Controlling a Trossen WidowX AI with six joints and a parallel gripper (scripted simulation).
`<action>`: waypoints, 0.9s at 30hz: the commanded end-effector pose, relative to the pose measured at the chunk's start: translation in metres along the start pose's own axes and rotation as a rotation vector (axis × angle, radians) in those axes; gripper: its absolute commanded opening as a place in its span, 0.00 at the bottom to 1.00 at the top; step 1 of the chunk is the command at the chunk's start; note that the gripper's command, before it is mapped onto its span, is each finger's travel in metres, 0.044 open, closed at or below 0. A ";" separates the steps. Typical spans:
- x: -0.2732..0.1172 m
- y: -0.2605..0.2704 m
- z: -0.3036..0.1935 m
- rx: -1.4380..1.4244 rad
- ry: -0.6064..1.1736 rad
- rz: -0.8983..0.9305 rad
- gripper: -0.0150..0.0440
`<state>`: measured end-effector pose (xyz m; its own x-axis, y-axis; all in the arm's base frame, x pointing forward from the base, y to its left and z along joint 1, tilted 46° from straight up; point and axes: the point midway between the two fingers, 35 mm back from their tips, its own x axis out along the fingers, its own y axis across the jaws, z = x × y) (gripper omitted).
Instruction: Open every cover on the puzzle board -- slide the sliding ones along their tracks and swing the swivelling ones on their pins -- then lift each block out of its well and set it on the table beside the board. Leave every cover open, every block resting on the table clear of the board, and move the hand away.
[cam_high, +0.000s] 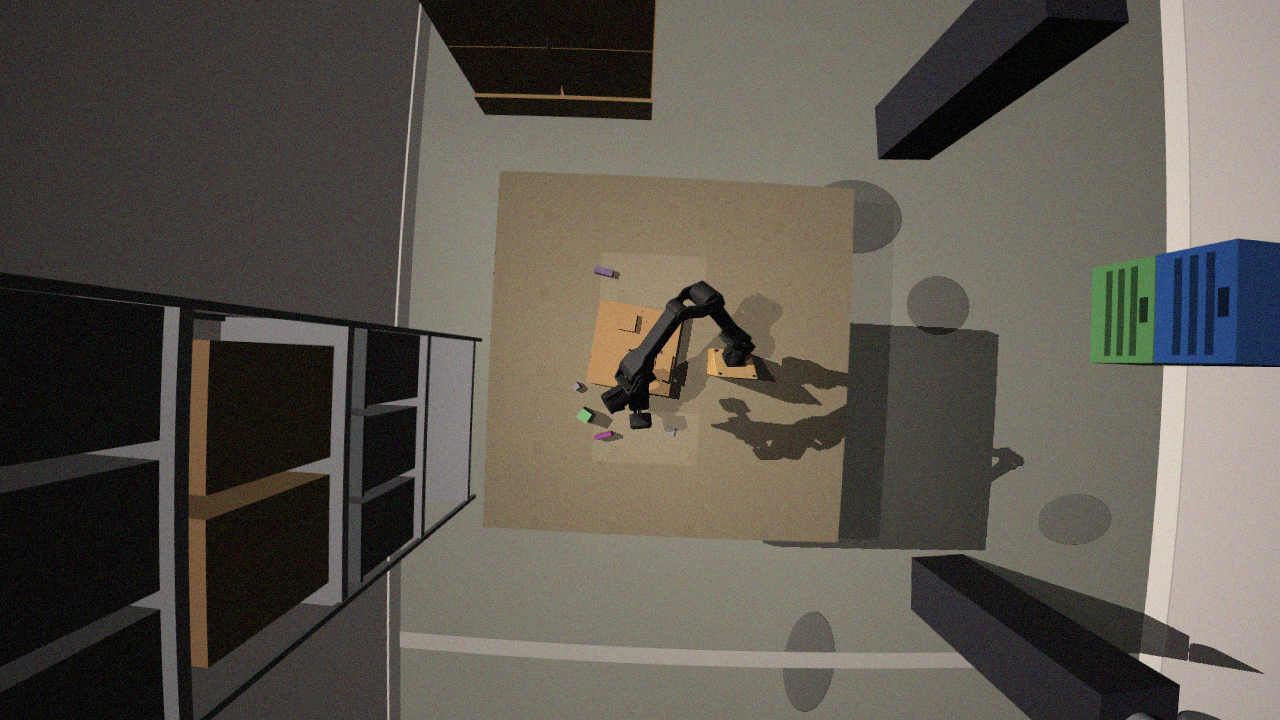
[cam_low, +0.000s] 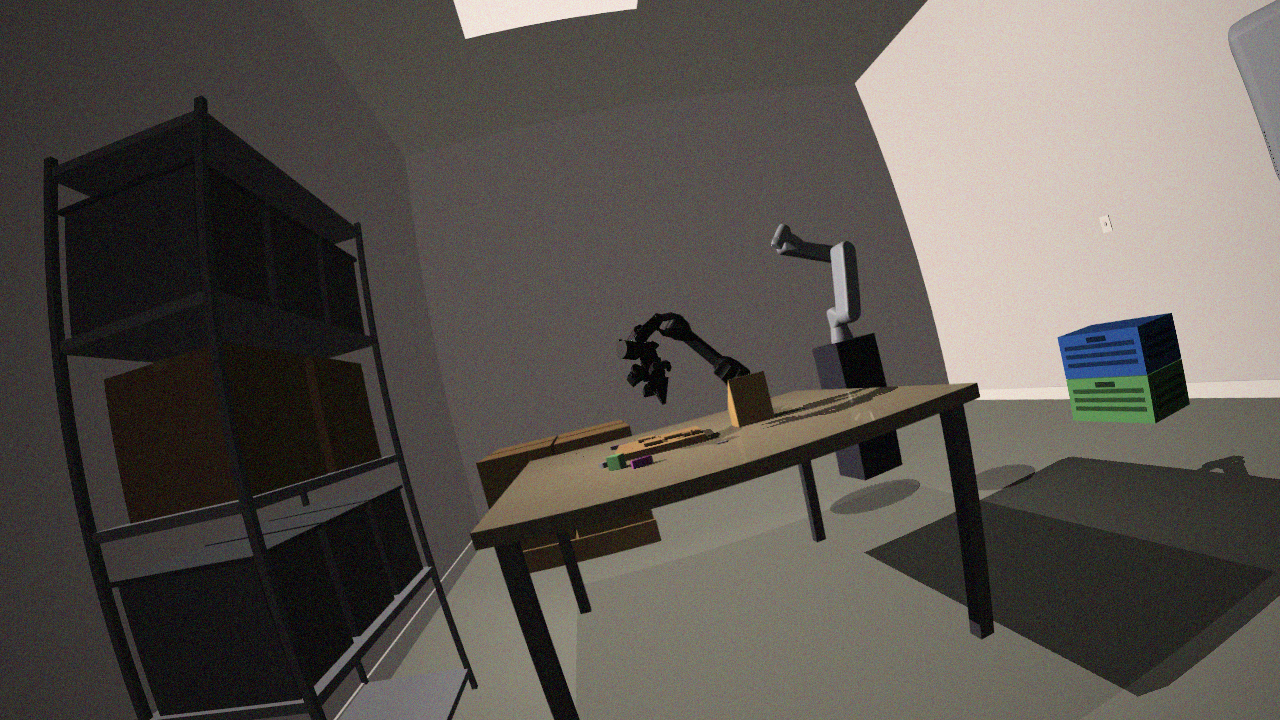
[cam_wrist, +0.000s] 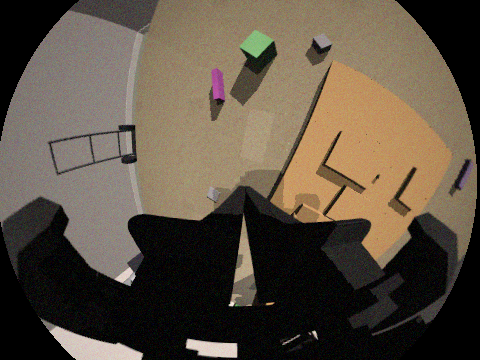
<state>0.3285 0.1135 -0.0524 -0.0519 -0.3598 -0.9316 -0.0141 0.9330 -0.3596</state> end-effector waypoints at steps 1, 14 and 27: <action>-0.004 -0.021 0.002 0.026 -0.006 -0.026 0.25; -0.017 -0.093 0.007 0.106 -0.029 -0.133 0.25; -0.030 -0.165 0.000 0.174 -0.034 -0.257 0.25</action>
<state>0.3355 -0.0159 0.0256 -0.0292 -0.5622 -0.8265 0.1426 0.8160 -0.5602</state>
